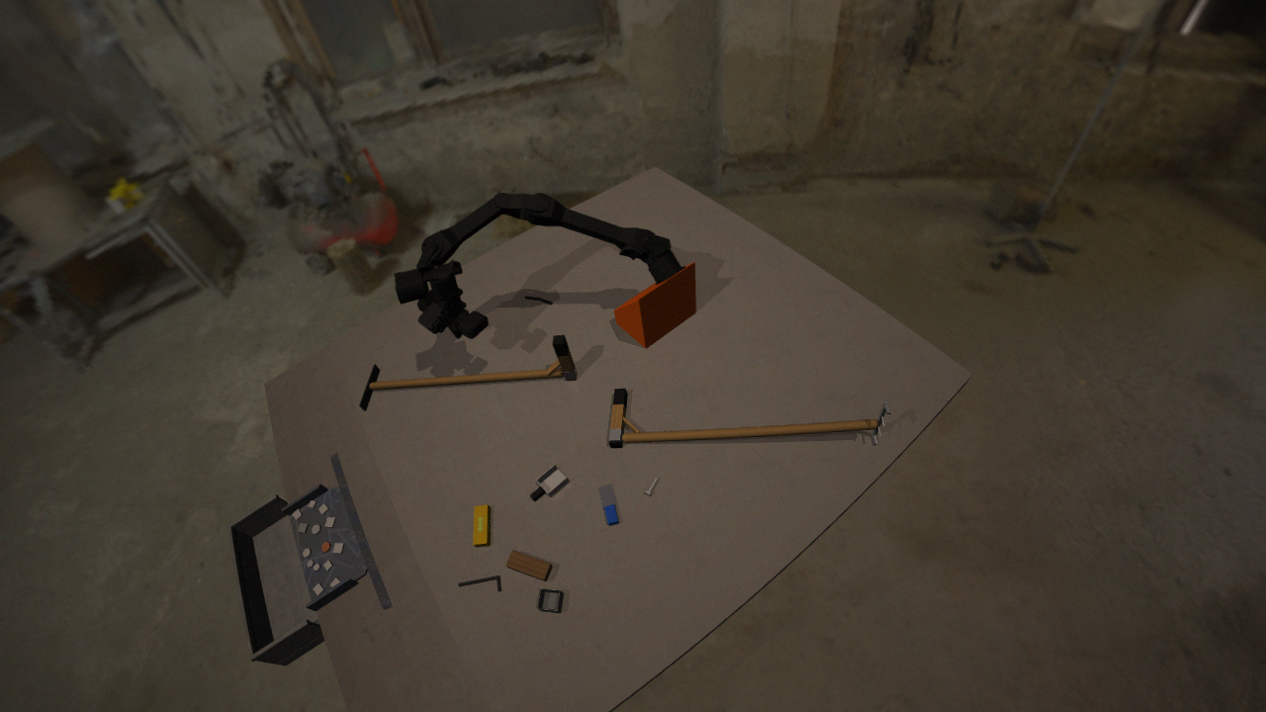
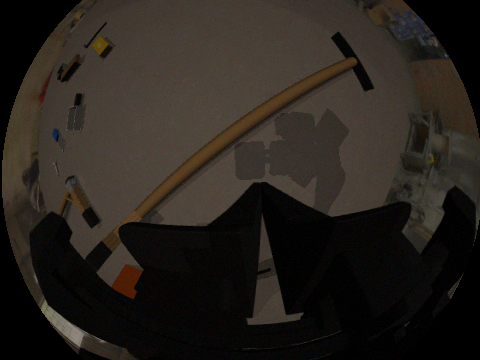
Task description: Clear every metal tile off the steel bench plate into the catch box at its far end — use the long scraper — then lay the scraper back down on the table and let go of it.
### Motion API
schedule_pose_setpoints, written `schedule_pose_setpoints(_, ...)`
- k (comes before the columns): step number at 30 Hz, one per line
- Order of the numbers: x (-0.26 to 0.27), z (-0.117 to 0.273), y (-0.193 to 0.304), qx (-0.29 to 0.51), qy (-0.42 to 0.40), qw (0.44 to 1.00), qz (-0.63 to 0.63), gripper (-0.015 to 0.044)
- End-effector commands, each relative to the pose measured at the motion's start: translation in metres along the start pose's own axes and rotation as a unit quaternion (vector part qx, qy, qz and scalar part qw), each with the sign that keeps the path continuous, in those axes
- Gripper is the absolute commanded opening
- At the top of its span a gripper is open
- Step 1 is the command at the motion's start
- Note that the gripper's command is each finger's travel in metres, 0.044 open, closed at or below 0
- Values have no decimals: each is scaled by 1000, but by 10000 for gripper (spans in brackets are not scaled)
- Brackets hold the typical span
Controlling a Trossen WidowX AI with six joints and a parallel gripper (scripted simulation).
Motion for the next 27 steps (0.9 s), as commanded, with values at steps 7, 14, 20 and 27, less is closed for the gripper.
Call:
schedule_pose_setpoints(7, -2, 10, 5, -3, 5, 992, -129, 0)
schedule_pose_setpoints(14, -4, 17, 7, -7, 6, 977, -214, 0)
schedule_pose_setpoints(20, -5, 23, 10, -12, 7, 958, -286, 0)
schedule_pose_setpoints(27, -6, 30, 12, -16, 7, 933, -359, 0)
Point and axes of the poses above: the point midway between the two fingers, 35 mm back from their tips, its own z axis back along the fingers, its own x axis across the jaws, y = z × x, the point moved 4 cm from there along z, back along the fingers, and after that the axes turned 7 degrees about -z, right-handed, at the moved point
